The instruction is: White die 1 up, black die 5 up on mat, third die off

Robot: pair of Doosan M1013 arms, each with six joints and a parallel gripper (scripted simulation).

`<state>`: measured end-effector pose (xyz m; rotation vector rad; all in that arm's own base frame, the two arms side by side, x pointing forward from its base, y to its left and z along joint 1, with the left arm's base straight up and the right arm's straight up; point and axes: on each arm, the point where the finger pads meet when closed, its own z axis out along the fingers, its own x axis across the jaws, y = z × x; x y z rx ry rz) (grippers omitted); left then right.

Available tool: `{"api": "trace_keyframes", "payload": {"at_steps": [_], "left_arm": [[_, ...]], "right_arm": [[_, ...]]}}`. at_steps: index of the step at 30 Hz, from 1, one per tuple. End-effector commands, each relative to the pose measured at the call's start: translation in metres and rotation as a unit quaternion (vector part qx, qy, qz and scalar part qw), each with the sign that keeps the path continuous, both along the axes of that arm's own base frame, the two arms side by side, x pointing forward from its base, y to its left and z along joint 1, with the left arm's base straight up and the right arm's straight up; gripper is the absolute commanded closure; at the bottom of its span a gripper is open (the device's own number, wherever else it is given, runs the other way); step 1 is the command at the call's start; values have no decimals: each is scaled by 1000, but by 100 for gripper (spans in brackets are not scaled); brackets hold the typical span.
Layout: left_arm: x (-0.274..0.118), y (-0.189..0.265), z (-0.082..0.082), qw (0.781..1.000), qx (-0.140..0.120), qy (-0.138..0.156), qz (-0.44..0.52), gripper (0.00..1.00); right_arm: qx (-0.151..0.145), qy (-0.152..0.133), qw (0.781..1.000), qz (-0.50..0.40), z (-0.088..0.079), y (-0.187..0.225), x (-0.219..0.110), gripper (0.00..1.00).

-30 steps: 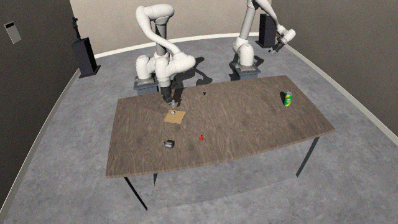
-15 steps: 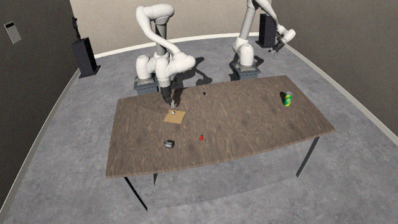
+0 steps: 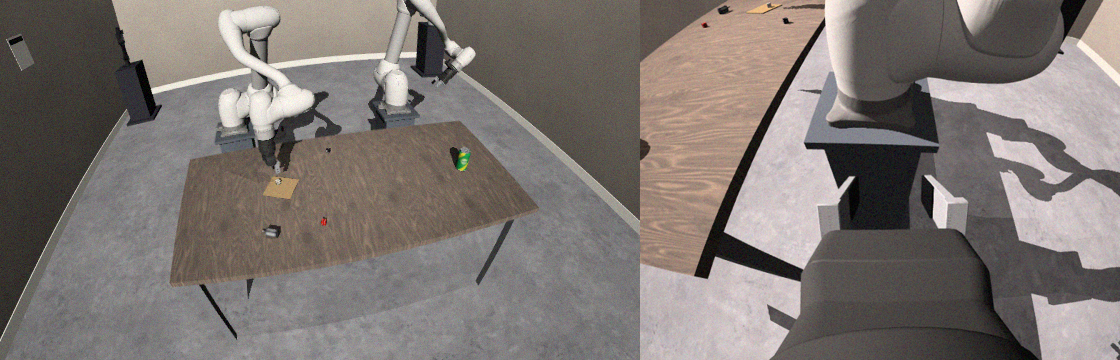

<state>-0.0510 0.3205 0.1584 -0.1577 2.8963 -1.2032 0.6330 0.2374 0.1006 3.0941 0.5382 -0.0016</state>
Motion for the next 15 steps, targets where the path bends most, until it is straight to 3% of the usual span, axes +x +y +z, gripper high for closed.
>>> {"api": "trace_keyframes", "payload": {"at_steps": [1,15], "left_arm": [[0,0,0,1000,0,0,0,0],[0,0,0,1000,0,0,0,0]], "right_arm": [[0,-1,1000,0,0,0,0,30],[1,0,1000,7,-7,0,0,30]]}}
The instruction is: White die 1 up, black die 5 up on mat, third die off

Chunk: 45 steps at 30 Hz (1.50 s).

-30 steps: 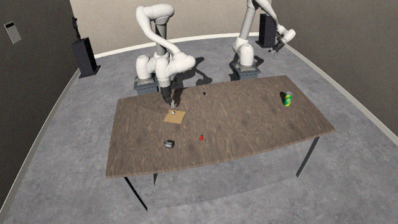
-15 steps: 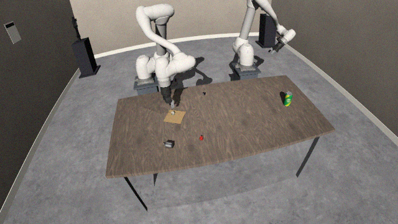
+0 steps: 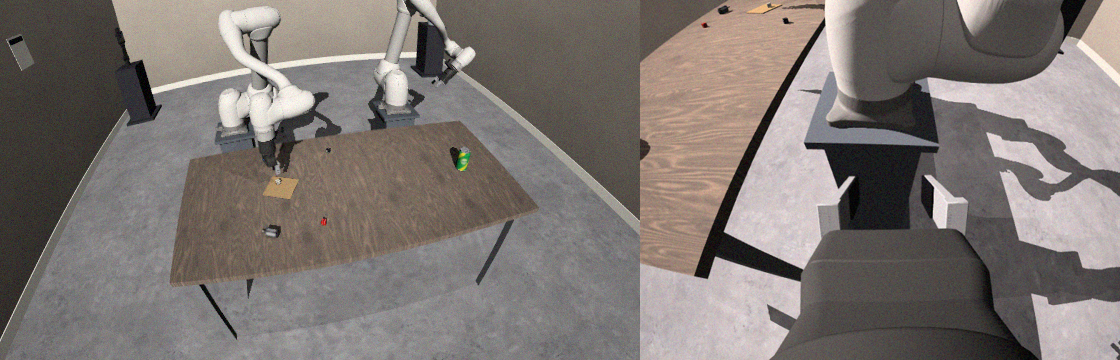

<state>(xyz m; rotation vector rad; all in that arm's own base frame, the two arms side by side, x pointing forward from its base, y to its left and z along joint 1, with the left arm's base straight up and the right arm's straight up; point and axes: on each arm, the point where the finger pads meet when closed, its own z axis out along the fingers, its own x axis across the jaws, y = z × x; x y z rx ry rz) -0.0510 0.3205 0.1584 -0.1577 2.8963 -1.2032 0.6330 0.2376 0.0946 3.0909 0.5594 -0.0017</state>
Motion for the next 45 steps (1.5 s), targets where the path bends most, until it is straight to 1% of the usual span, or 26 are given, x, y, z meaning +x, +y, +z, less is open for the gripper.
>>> {"api": "trace_keyframes", "payload": {"at_steps": [1,12,14,27,37,45], "left_arm": [[0,0,0,1000,0,0,0,0],[0,0,0,1000,0,0,0,0],[0,0,0,1000,0,0,0,0],[0,0,0,1000,0,0,0,0],[0,0,0,1000,0,0,0,0],[0,0,0,1000,0,0,0,0]], "right_arm": [[0,0,1000,0,-2,0,0,30],[0,0,1000,0,-20,0,1,30],[0,0,1000,0,-20,0,1,30],[0,0,1000,0,-39,0,1,30],[0,0,1000,0,-44,0,1,30],[0,0,1000,0,-45,0,1,30]]}}
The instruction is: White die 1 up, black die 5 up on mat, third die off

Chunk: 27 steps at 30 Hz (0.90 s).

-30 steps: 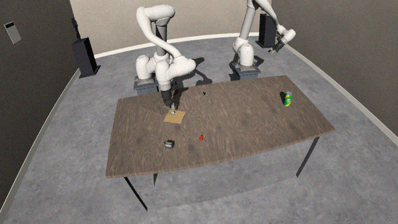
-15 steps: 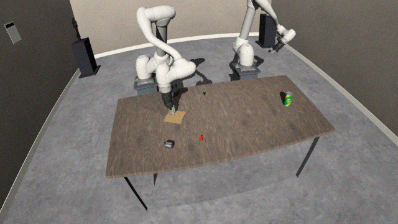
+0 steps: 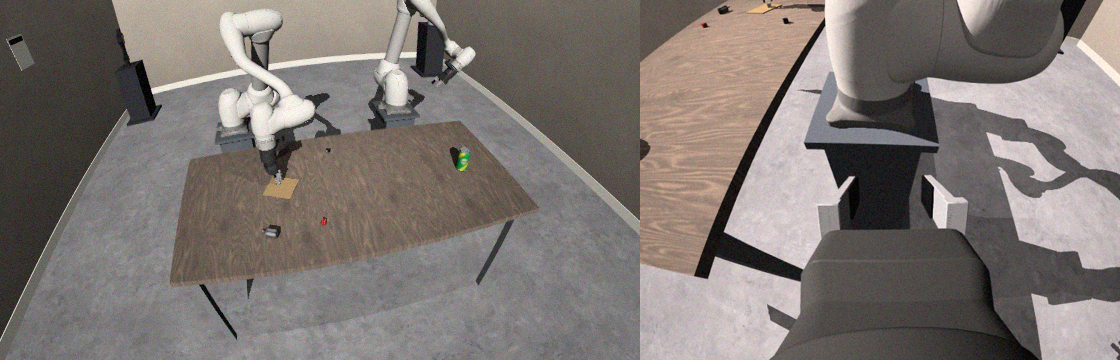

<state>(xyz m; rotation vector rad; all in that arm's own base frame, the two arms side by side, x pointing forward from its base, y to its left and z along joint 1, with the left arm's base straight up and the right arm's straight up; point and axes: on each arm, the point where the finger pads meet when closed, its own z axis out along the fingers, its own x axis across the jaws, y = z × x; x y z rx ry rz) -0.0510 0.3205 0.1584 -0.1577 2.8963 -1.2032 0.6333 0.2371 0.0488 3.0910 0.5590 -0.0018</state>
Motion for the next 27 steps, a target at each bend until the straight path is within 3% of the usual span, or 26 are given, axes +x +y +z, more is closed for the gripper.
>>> {"api": "trace_keyframes", "payload": {"at_steps": [1,10,18,27], "left_arm": [[0,0,0,1000,0,0,0,0],[0,0,0,1000,0,0,0,0],[0,0,0,1000,0,0,0,0],[0,0,0,1000,0,0,0,0]], "right_arm": [[0,-1,1000,0,1,0,0,30],[0,-1,1000,0,6,0,0,30],[0,-1,1000,0,34,0,0,30],[0,-1,1000,0,52,0,0,30]]}}
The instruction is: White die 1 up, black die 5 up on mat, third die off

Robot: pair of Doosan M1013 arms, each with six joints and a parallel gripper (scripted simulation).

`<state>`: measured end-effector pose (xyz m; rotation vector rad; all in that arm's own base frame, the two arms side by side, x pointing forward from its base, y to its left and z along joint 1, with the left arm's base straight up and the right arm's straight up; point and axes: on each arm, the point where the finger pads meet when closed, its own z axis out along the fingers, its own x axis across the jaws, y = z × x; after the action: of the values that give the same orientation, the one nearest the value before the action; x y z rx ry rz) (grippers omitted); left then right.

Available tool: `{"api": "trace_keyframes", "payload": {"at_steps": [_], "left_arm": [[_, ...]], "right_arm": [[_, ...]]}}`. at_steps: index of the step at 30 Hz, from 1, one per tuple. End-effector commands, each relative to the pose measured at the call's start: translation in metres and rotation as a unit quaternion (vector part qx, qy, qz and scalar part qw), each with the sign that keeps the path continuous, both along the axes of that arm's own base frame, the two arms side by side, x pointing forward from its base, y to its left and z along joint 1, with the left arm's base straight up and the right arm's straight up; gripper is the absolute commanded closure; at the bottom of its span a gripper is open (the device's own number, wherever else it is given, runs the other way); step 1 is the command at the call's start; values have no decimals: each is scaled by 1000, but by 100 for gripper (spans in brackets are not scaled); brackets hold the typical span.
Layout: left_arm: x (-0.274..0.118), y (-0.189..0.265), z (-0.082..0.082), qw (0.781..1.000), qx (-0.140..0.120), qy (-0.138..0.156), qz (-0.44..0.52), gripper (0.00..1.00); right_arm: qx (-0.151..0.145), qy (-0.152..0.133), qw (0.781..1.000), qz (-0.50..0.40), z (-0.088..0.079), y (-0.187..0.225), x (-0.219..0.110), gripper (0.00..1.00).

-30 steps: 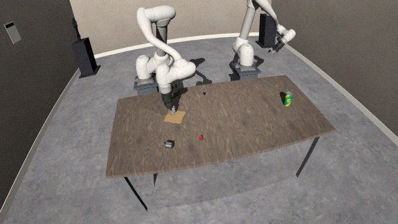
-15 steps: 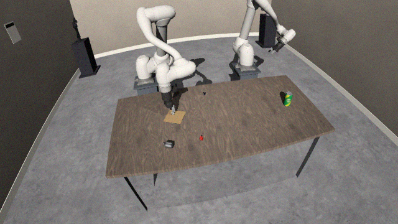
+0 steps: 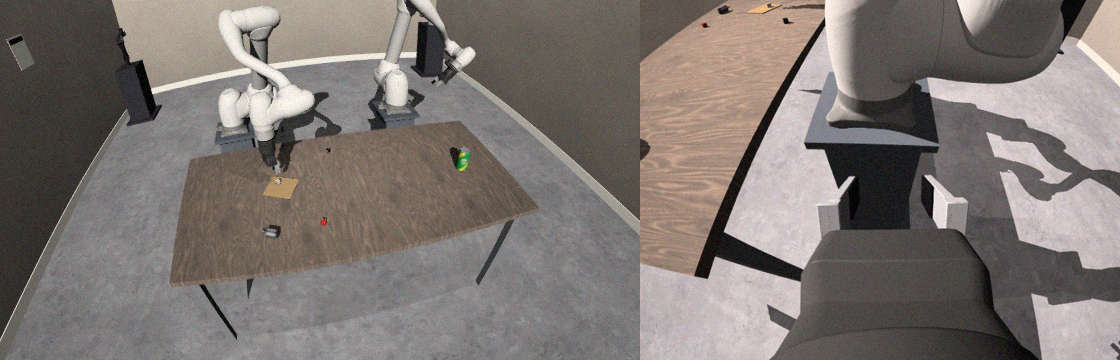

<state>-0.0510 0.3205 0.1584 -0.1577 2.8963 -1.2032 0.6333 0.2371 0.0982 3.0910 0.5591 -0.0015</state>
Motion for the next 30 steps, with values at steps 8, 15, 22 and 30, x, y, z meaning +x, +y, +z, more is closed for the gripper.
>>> {"api": "trace_keyframes", "payload": {"at_steps": [8,15,22,30], "left_arm": [[0,0,0,1000,0,0,0,0],[0,0,0,1000,0,0,0,0],[0,0,0,1000,0,0,0,0],[0,0,0,1000,0,0,0,0]], "right_arm": [[-26,-8,1000,0,2,1,-1,30],[-96,-35,995,0,2,3,-2,30],[-124,-47,991,0,2,4,-1,30],[-187,-70,980,0,1,6,-2,30]]}}
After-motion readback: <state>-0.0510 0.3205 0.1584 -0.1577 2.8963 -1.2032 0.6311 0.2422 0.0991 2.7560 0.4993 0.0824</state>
